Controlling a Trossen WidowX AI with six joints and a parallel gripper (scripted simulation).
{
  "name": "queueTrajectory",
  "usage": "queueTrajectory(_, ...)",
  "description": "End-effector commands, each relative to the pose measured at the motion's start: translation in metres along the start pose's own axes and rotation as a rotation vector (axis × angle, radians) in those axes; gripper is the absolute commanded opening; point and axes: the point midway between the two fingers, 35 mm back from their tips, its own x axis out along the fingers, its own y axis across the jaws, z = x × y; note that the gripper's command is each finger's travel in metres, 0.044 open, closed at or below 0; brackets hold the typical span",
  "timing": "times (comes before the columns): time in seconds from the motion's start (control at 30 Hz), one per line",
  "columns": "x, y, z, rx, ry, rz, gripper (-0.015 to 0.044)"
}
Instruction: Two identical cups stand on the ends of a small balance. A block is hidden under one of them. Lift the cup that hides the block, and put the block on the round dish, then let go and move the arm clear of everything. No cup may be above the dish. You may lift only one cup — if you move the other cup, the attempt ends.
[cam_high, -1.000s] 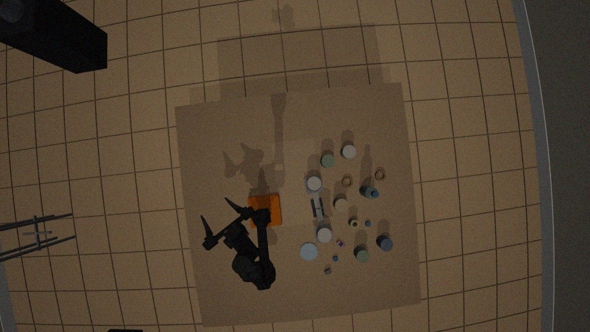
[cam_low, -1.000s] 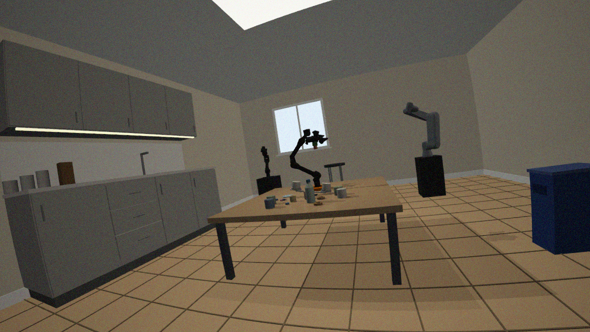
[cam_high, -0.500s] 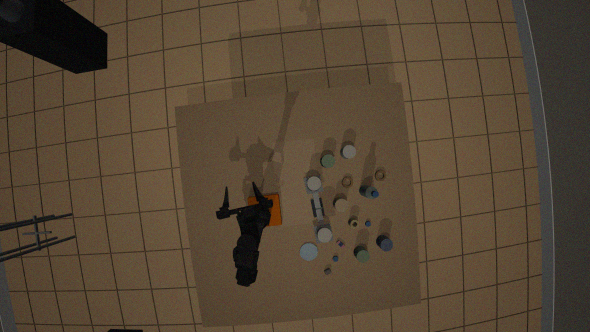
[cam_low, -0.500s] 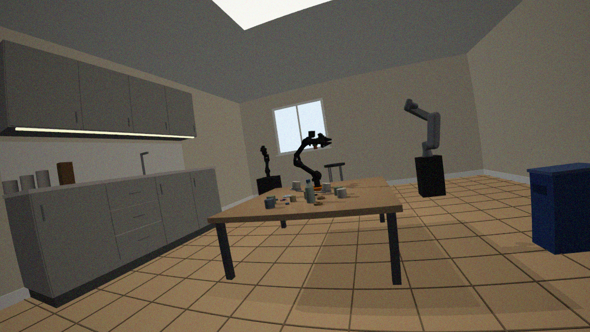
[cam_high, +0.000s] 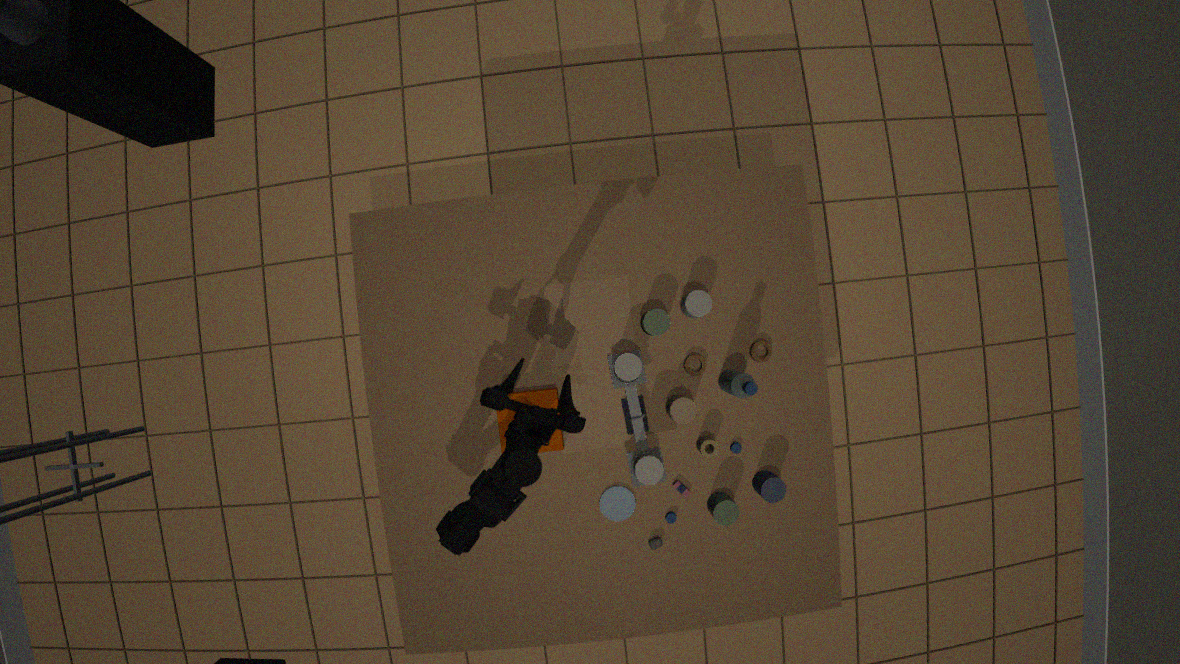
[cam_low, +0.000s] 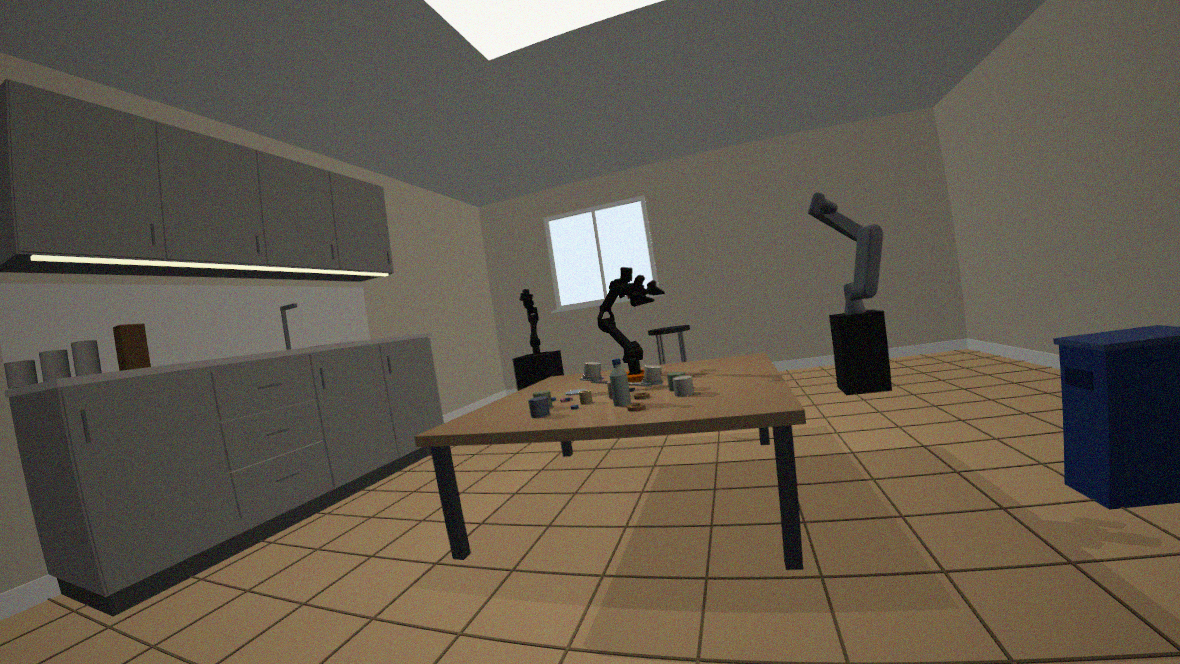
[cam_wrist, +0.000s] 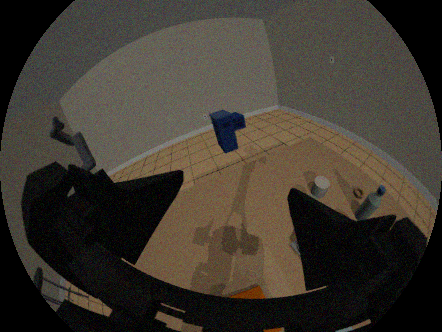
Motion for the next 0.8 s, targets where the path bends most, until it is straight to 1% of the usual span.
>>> queueTrajectory(0.0, 0.001, -0.024, -0.008, 0.010, 0.009, -0.118, 0.0440)
queueTrajectory(0.37, -0.012, -0.097, -0.038, 0.079, 0.066, -0.476, 0.0440)
queueTrajectory(0.77, -0.051, -0.161, -0.086, 0.210, 0.173, -0.847, 0.0440)
